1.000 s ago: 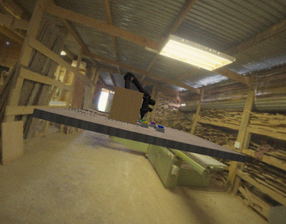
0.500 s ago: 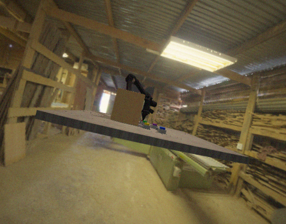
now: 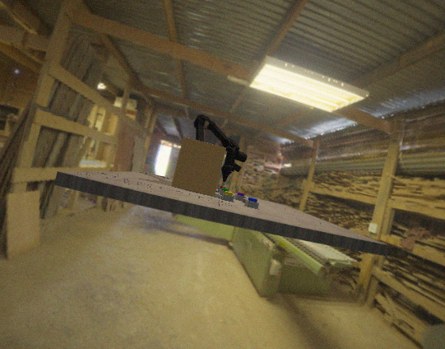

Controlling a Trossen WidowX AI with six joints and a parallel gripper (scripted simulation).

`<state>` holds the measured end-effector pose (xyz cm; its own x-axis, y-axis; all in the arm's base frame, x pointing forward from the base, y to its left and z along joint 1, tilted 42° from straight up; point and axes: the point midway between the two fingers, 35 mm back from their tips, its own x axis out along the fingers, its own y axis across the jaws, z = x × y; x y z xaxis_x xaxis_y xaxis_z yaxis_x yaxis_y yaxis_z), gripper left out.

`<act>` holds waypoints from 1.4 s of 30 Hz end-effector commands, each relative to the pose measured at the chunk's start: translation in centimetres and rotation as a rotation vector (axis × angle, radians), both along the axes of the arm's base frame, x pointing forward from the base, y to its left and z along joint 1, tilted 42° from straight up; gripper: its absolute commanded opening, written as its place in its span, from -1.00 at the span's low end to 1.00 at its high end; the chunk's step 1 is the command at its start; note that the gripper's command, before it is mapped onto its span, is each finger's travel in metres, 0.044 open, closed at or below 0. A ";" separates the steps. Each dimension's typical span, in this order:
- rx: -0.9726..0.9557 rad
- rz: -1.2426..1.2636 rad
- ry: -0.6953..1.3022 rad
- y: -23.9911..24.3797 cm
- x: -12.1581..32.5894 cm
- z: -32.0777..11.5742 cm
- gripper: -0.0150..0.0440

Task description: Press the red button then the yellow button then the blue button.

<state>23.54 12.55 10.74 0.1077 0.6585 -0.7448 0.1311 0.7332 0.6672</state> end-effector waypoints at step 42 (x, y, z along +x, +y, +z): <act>-0.018 -0.004 -0.019 -25.9 -5.4 -22.6 -0.42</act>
<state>18.10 -16.31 -8.89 0.1418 0.6170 -0.7741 0.1203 0.7654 0.6322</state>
